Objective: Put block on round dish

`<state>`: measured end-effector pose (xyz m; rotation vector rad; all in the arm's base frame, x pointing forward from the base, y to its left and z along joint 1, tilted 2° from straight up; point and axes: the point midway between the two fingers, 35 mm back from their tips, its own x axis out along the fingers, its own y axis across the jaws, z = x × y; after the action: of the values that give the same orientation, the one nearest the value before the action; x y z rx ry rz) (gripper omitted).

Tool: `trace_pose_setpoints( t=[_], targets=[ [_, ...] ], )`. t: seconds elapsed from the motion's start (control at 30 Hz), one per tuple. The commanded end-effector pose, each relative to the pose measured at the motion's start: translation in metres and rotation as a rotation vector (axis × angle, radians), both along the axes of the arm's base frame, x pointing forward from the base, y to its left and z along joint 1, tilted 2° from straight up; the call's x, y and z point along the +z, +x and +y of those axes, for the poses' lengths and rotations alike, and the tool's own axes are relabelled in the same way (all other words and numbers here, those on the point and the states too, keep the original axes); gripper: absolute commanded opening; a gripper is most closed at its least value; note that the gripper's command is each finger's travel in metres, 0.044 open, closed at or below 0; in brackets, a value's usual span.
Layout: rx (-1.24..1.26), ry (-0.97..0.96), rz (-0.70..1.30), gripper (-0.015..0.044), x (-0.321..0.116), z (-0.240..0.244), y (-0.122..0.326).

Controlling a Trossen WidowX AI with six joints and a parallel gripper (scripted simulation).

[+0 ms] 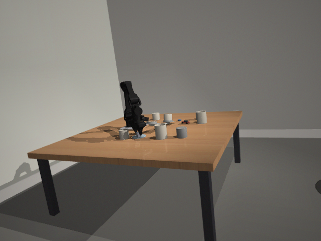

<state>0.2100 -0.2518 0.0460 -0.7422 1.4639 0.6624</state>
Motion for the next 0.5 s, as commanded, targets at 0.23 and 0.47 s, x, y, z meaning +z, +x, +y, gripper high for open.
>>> trace_pose_setpoints(
  t=[0.23, 0.47],
  targets=[
    [0.005, -0.003, -0.005, 0.044, 0.058, 0.003, 0.0],
    [0.003, -0.009, -0.008, 0.044, 0.1, 0.006, -0.003]
  ],
)
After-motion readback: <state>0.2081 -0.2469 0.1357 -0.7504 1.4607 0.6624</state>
